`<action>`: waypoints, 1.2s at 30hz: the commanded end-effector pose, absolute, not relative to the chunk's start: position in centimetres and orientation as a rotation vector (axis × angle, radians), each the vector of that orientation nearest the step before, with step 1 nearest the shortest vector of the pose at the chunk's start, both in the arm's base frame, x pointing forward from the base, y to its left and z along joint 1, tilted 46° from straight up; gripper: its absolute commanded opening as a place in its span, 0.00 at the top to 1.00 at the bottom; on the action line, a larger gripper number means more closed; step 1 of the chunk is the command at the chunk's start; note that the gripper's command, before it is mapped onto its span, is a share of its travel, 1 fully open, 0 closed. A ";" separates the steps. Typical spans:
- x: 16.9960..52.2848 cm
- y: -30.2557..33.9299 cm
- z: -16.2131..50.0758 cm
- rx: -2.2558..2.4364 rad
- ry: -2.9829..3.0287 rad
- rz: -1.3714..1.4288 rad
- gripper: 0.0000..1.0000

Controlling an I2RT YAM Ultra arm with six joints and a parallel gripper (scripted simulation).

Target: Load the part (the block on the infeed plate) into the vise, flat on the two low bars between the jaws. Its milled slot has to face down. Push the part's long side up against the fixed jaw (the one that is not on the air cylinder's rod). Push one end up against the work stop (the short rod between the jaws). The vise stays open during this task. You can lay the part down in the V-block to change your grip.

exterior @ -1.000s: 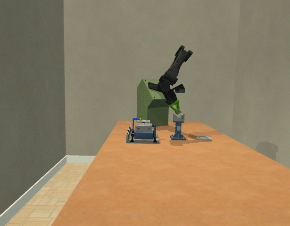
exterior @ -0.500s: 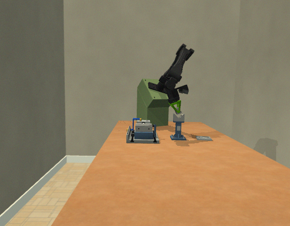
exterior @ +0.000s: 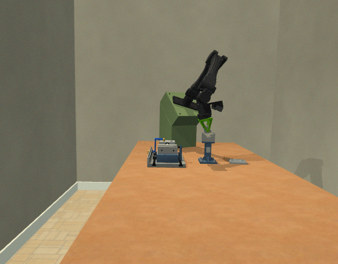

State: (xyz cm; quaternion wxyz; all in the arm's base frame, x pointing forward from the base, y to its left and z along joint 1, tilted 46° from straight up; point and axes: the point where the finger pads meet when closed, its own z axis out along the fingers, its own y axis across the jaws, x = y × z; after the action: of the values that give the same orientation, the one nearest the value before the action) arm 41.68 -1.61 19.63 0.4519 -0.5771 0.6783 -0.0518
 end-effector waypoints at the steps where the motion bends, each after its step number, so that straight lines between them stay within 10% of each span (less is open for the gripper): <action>1: 41.7 -1.7 21.7 -1.418 1.687 -0.188 1.00; 36: 41.6 -1.9 21.7 -1.427 1.833 -0.323 1.00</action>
State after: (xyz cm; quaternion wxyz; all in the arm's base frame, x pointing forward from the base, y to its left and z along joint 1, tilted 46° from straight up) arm 41.67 -1.78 19.51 0.3767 -0.5662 0.7249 -0.1097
